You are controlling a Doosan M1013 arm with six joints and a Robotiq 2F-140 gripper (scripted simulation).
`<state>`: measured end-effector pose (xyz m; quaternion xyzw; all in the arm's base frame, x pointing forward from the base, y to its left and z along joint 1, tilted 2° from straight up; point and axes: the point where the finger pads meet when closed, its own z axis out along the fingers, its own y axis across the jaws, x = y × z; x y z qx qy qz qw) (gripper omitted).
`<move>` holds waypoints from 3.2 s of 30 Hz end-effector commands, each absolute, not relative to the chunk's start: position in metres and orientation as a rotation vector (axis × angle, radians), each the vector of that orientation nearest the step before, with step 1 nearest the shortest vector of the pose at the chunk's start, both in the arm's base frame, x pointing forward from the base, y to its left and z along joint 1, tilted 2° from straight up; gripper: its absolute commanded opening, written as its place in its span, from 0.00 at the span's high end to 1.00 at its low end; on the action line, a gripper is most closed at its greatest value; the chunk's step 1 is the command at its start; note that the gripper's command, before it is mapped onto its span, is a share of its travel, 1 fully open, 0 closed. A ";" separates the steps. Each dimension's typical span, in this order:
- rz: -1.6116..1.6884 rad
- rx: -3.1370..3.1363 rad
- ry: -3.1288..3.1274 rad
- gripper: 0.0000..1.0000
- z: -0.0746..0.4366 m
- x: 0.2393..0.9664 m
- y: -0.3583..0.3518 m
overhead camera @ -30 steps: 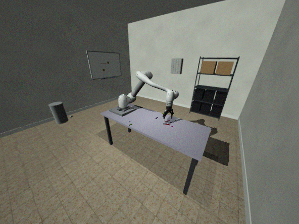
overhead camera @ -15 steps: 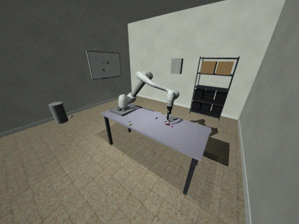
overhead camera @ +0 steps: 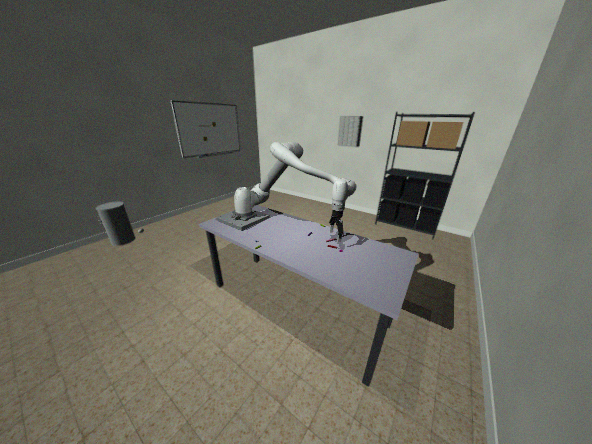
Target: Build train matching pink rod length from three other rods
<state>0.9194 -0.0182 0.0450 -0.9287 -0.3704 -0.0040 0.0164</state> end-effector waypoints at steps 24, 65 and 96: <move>-0.046 -1.885 -2.476 0.00 0.046 0.934 -0.006; -0.054 -1.350 -2.812 0.00 0.046 0.940 -0.001; -0.054 -1.350 -2.812 0.00 0.046 0.940 -0.001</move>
